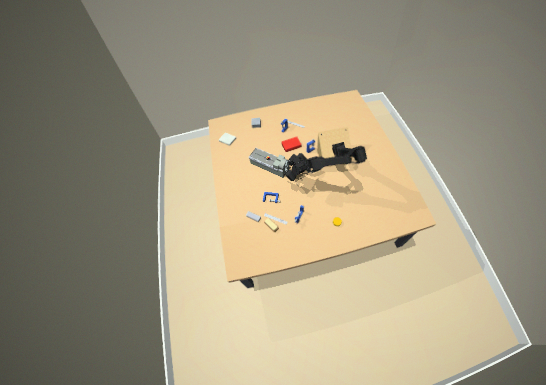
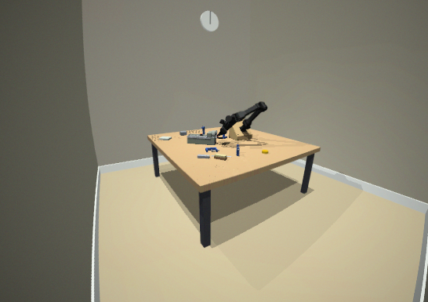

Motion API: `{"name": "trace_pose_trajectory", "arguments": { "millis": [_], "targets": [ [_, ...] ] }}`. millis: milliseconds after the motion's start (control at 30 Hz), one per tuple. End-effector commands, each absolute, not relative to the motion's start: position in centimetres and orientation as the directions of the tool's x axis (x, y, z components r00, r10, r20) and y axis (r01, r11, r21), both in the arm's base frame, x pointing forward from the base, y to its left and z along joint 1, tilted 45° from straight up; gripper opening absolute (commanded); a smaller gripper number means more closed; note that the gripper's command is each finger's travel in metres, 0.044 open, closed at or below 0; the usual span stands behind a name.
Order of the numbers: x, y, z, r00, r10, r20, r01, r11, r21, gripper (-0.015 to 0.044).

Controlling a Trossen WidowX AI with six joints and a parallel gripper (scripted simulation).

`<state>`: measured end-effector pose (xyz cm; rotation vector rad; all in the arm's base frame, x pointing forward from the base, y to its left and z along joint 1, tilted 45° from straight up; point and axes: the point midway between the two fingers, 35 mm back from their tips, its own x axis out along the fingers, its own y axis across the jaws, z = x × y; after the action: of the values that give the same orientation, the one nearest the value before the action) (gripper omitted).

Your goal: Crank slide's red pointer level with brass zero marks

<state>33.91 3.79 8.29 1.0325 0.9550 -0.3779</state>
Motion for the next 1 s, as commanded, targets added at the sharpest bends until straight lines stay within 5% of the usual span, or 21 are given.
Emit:
{"name": "trace_pose_trajectory", "arguments": {
  "millis": [0,967],
  "targets": [
    [33.6,4.2,7.3,0.546,0.151,-0.824,0.68,0.494,0.542,0.044],
    [33.6,7.3,4.3,0.547,0.153,-0.823,0.68,0.492,0.543,0.0414]
  ]
}}
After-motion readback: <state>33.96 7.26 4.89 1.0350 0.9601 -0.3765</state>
